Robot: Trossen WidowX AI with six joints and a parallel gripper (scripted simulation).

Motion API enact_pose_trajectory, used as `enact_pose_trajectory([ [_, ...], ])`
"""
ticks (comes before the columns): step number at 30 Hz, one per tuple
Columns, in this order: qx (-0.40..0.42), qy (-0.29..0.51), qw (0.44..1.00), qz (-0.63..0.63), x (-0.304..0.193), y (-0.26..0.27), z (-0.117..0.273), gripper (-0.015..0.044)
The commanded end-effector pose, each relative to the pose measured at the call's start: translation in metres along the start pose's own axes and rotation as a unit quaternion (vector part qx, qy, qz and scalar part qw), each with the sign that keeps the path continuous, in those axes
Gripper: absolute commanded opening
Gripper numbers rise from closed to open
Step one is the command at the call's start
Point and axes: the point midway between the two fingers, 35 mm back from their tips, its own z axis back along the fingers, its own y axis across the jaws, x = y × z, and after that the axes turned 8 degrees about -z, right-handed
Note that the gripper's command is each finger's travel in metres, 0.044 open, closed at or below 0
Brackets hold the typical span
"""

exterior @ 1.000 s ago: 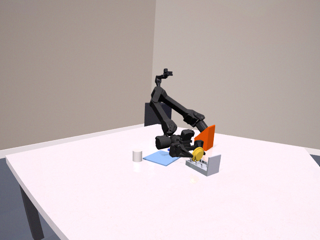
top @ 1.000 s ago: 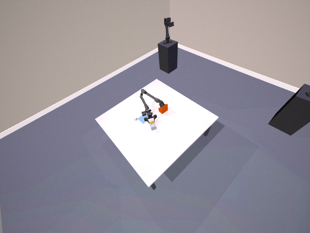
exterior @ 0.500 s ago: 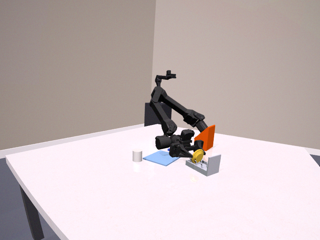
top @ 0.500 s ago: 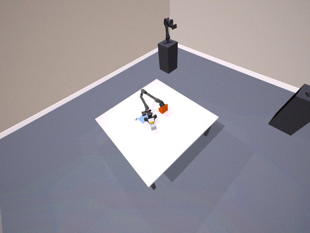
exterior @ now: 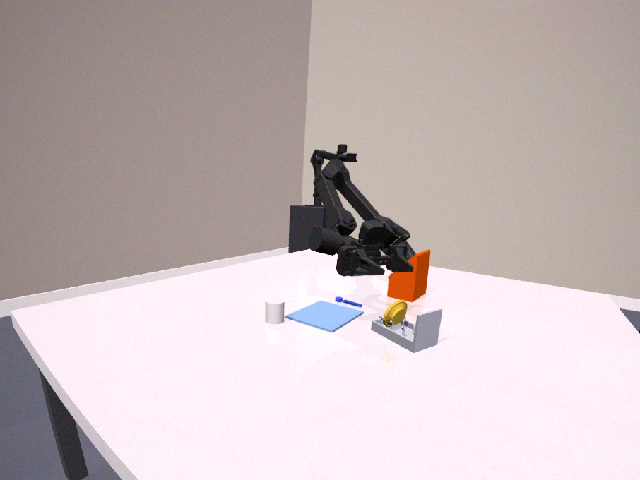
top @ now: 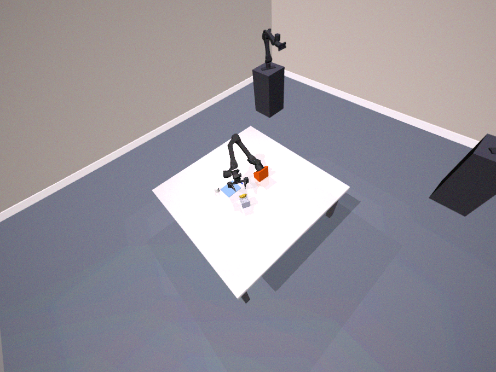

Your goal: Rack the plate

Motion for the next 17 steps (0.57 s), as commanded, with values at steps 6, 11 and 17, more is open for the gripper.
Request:
enact_pose_trajectory([
  [6,0.011,0.013,0.999,-0.030,0.025,0.003,0.001,0.0400],
  [11,0.028,0.065,0.993,-0.095,0.024,0.009,-0.003,0.0400],
  [17,0.038,0.132,0.976,-0.168,0.023,0.016,-0.005,0.0400],
])
